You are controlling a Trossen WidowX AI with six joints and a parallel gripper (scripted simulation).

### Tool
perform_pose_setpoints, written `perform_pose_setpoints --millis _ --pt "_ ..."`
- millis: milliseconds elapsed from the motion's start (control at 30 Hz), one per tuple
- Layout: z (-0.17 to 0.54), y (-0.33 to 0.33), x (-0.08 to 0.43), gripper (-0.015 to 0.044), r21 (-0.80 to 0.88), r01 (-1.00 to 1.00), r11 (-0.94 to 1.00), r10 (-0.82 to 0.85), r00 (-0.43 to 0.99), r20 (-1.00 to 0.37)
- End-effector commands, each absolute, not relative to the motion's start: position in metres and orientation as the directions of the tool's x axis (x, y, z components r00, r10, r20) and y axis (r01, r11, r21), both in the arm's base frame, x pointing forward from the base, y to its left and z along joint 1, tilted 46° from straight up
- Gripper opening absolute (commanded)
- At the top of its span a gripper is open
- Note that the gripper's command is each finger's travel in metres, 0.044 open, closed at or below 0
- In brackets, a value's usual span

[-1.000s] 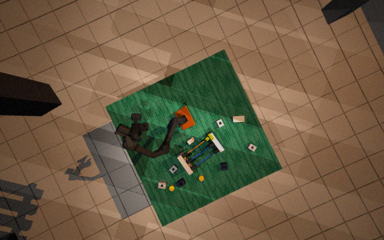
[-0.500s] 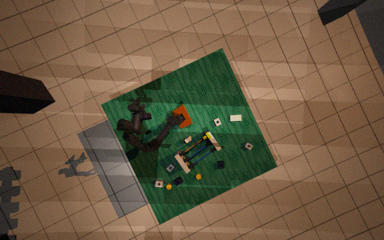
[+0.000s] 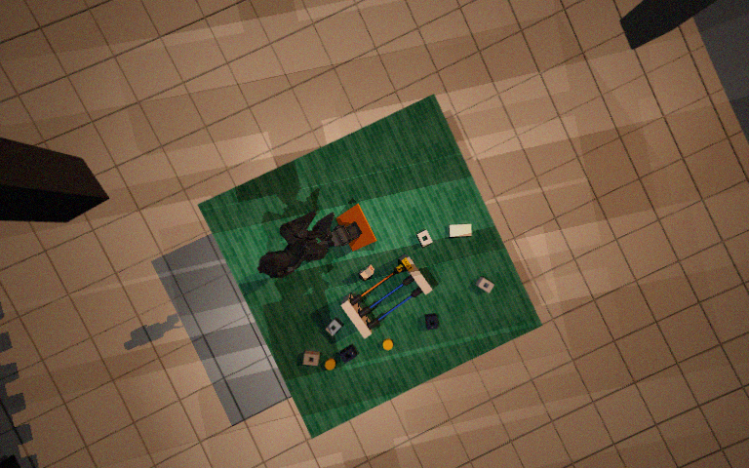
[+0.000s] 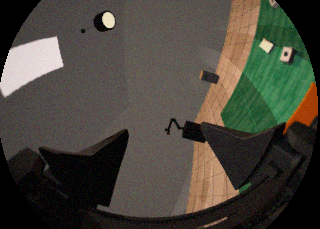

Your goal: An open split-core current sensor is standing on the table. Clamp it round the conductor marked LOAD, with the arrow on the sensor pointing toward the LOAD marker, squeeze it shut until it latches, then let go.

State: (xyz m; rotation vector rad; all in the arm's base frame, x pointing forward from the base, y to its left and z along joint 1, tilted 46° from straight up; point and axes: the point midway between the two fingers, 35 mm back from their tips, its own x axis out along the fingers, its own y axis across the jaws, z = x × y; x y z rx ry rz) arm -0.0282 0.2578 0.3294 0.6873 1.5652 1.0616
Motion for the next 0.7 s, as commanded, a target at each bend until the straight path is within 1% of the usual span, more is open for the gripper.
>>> perform_pose_setpoints --millis 0,167,267,367,500,667 --pt "0.325 0.271 0.038 0.044 0.897 -0.22 0.383 0.918 -0.015 -0.395" --pt "0.324 0.263 0.12 0.044 0.83 -0.378 0.41 0.905 0.283 -0.318" --pt "0.323 0.245 0.167 0.044 0.754 -0.45 0.479 0.849 0.455 -0.268" --pt "0.323 0.218 0.21 0.044 0.655 -0.486 0.579 0.76 0.613 -0.216" --pt "0.323 0.17 0.259 0.044 0.494 -0.462 0.736 0.594 0.791 -0.145" --pt "0.323 0.094 0.3 0.044 0.265 -0.305 0.915 0.33 0.943 -0.052"
